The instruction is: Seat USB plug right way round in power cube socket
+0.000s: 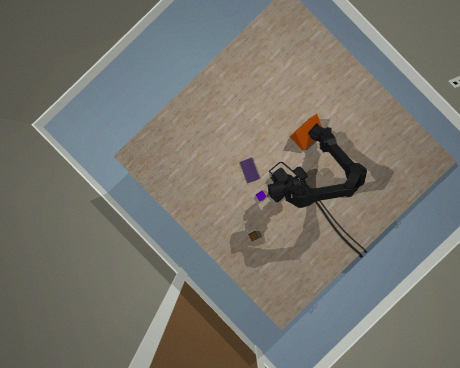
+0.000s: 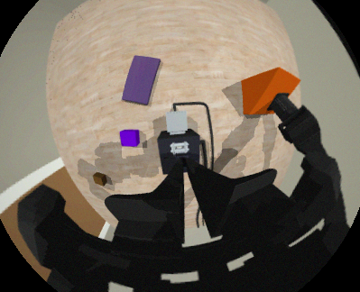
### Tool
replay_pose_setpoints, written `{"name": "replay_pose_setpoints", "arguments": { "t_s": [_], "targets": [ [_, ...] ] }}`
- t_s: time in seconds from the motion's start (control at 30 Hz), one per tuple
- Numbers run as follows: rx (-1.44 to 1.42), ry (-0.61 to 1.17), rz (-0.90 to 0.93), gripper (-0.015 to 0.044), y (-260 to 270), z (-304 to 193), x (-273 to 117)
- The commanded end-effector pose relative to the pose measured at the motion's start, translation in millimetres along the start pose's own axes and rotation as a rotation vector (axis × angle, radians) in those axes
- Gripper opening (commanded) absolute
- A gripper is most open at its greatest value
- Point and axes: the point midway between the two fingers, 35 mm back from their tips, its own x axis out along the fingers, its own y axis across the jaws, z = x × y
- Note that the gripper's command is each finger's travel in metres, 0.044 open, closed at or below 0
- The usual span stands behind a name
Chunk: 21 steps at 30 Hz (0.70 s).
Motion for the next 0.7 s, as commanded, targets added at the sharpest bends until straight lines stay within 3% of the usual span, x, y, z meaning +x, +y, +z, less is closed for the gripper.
{"name": "replay_pose_setpoints", "arguments": {
  "t_s": [0.0, 0.67],
  "targets": [
    [-0.035, -0.001, -0.002, 0.0, -0.4, 0.2, 0.2],
    [-0.551, 0.001, -0.002, 0.0, -0.5, -0.1, 1.0]
  ]
}}
